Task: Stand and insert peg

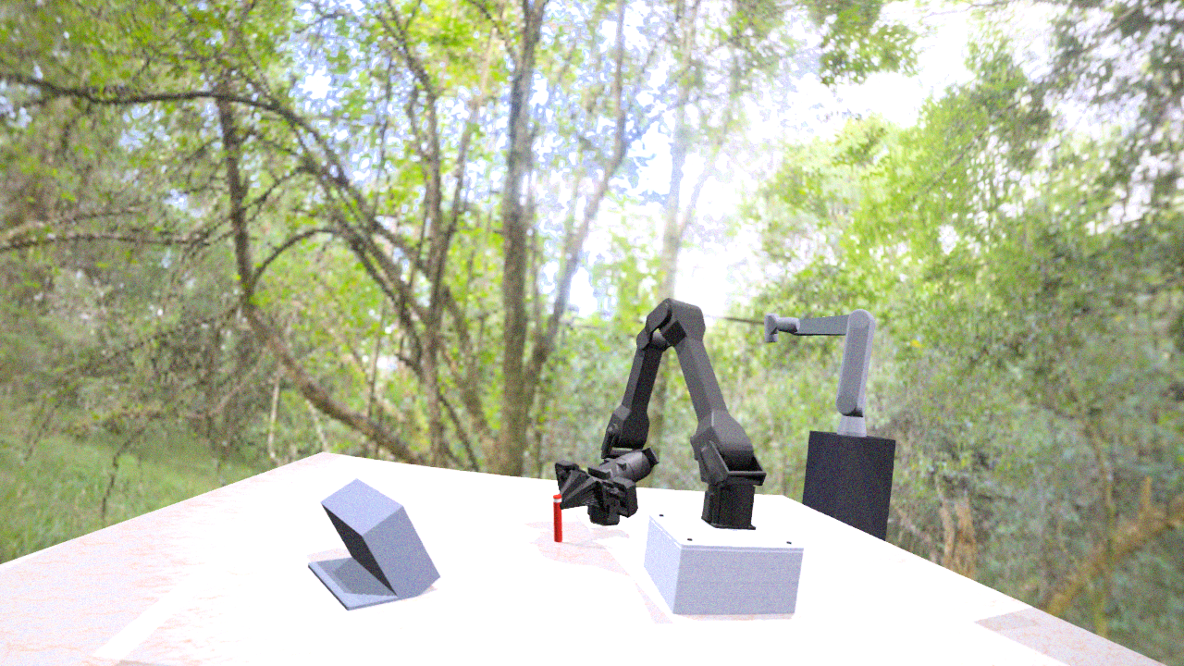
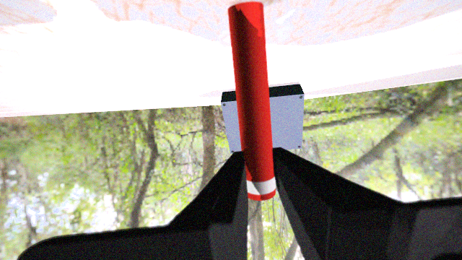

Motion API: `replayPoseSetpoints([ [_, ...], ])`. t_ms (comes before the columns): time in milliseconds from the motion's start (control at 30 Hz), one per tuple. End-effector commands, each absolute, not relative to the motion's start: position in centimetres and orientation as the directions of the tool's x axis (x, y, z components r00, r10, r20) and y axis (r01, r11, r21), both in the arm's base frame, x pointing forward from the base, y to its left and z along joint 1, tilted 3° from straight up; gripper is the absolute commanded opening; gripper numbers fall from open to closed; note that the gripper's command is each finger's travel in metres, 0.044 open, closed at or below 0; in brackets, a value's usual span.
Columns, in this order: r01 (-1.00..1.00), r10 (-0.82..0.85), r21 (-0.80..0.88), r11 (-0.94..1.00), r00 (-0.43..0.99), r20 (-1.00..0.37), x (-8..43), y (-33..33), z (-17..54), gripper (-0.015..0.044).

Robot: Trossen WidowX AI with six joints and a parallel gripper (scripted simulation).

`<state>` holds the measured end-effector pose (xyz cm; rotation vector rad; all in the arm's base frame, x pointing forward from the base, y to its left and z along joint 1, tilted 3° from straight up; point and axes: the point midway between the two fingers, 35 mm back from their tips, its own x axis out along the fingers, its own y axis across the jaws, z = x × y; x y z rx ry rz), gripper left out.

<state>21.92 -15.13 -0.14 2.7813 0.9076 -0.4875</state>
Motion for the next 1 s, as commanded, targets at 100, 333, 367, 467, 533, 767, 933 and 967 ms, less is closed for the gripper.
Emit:
replayPoseSetpoints([
  [100, 0.598, 0.541, 0.064, -0.799, 0.761, -0.358, 21.79, -15.29, -0.37, 0.0051],
  [333, 0.596, 0.54, 0.064, -0.8, 0.763, -0.354, 21.74, -15.43, -0.38, 0.0051],
  [367, 0.596, 0.54, 0.064, -0.8, 0.764, -0.354, 21.73, -15.46, -0.38, 0.0051],
  [467, 0.595, 0.54, 0.064, -0.801, 0.764, -0.352, 21.71, -15.52, -0.38, 0.0051],
  [533, 0.595, 0.54, 0.064, -0.801, 0.765, -0.351, 21.7, -15.56, -0.38, 0.0051],
  [767, 0.593, 0.54, 0.063, -0.802, 0.767, -0.347, 21.65, -15.69, -0.39, 0.0051],
  [933, 0.592, 0.54, 0.062, -0.803, 0.768, -0.344, 21.62, -15.79, -0.4, 0.0051],
  [967, 0.592, 0.54, 0.062, -0.803, 0.769, -0.343, 21.62, -15.81, -0.4, 0.0051],
])
